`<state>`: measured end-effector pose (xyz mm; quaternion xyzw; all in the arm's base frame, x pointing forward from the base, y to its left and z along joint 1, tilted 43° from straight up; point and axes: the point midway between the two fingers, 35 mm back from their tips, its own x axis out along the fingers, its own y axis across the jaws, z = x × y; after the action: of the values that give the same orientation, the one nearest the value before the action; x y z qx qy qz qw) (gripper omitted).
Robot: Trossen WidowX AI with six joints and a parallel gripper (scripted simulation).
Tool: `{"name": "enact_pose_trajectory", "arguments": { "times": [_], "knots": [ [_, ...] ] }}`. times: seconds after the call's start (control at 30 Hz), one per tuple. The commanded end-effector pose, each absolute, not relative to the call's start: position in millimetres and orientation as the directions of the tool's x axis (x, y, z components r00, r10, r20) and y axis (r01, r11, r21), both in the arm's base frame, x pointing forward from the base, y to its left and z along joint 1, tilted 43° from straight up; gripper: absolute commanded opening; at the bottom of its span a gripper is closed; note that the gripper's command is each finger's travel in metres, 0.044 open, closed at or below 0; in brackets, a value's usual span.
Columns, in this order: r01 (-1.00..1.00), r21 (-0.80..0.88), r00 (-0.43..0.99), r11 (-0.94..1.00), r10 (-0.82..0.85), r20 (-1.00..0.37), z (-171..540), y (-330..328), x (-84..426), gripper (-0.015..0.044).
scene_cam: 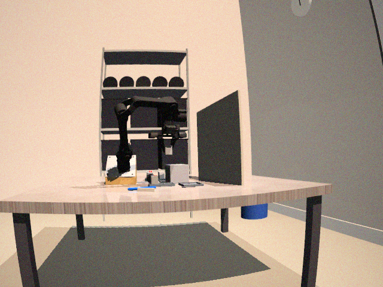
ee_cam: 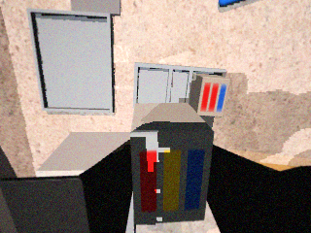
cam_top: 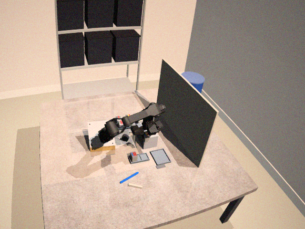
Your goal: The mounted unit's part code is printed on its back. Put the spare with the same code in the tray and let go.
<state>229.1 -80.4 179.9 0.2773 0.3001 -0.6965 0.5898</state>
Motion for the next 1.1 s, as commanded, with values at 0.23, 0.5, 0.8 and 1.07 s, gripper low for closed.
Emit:
{"name": "enact_pose_trajectory", "arguments": {
  "times": [0.23,0.5,0.8,1.07],
  "knots": [
    [0.989,-0.09,-0.147,-0.121,-0.654,-0.742,190.3,-85.8,261.2,0.0],
    [0.989,-0.086,-0.142,-0.117,-0.657,-0.741,196.4,-97.7,289.8,0.0],
    [0.99,-0.082,-0.137,-0.114,-0.662,-0.737,200.8,-114.0,320.1,0.0],
    [0.99,-0.08,-0.135,-0.112,-0.664,-0.736,201.9,-118.9,328.0,0.0]
  ]
}}
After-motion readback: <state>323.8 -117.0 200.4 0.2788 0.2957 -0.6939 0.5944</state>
